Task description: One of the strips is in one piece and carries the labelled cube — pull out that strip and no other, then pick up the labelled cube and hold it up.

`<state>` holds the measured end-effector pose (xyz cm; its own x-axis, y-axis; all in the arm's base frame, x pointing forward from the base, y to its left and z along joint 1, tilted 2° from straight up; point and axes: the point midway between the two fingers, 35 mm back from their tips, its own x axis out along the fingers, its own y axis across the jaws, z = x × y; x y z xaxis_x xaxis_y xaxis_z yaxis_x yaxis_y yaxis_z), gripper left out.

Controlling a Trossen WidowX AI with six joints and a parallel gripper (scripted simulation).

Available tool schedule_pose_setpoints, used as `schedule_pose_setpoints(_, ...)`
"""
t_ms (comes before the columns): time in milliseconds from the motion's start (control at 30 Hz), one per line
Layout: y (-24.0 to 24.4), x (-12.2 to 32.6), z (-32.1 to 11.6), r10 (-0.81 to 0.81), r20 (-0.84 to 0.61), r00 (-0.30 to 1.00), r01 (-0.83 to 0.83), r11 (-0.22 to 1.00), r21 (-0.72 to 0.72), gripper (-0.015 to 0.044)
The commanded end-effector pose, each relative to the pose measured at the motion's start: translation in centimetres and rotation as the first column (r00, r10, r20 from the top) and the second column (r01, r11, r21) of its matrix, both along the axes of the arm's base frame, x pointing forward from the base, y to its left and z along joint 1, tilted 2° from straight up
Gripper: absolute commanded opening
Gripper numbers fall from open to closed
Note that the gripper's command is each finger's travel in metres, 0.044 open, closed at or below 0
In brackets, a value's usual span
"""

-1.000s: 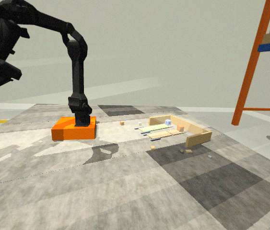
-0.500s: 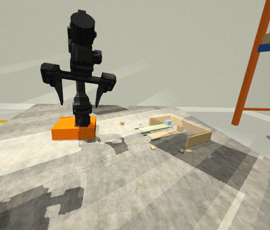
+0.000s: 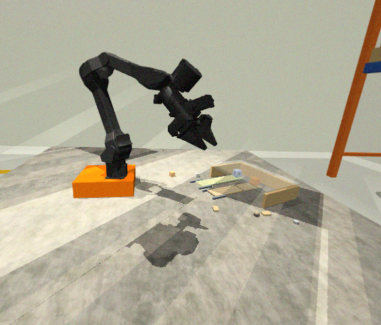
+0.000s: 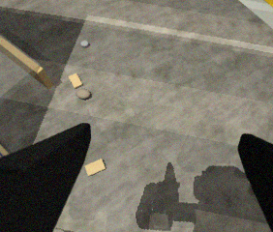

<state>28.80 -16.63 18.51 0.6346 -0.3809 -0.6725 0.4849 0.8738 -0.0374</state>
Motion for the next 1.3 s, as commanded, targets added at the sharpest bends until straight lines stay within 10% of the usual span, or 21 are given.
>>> schedule_pose_setpoints(0,5.5,1.9,-0.6,0.171,0.045,0.984,-0.172,0.985,0.003,0.0400)
schedule_pose_setpoints(267,18.5,2.5,-2.4,0.548,0.128,0.827,-0.552,0.834,0.001,0.0400)
schedule_pose_setpoints(533,19.6,2.4,-2.6,0.576,0.135,0.807,-0.581,0.814,0.000,0.0400)
schedule_pose_setpoints(1033,24.5,5.6,-9.9,0.727,-0.454,0.515,-0.693,0.665,0.278,0.0006)
schedule_pose_setpoints(1267,26.4,5.9,-13.1,0.735,-0.609,0.299,-0.683,0.610,0.402,0.0000)
